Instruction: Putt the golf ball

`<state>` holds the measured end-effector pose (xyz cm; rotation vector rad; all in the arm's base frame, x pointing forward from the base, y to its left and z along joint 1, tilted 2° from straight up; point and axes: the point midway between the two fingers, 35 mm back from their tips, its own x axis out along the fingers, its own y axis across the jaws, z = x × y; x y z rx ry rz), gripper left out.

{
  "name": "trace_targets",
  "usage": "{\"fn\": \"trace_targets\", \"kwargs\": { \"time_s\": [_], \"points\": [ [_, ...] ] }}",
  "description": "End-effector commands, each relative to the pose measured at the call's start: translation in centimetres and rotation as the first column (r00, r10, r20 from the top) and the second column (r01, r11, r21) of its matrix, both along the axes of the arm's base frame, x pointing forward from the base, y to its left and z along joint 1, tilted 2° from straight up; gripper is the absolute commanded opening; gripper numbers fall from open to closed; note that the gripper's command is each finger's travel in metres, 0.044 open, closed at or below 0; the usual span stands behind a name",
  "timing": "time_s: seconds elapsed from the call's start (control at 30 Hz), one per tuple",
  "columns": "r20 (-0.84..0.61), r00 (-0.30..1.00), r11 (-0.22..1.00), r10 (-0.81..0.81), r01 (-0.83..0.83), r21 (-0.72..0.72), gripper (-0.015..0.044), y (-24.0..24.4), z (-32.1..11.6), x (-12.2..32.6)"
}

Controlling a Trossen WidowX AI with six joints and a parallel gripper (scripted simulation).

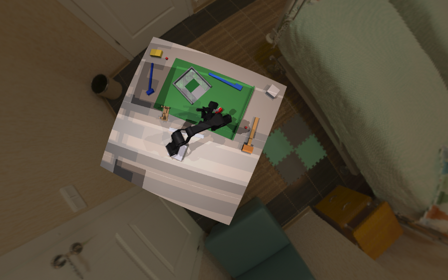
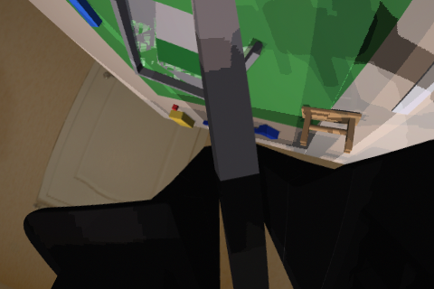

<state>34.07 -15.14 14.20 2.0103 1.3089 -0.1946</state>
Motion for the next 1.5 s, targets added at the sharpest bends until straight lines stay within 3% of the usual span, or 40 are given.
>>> {"fn": "trace_targets", "kwargs": {
  "time_s": [0.0,0.77,1.17,1.47],
  "points": [
    [0.002,1.000,1.000,0.000,0.000,0.000,0.0000,0.0,0.1,0.0],
    [0.013,1.000,1.000,-0.005,0.006,-0.020,0.0000,-2.5,-0.3,-1.3],
    [0.010,1.000,1.000,0.000,0.000,0.005,0.0000,9.5,0.2,5.2],
    [0.011,1.000,1.000,0.001,-0.001,0.007,0.0000,10.0,1.6,5.5]
  ]
}}
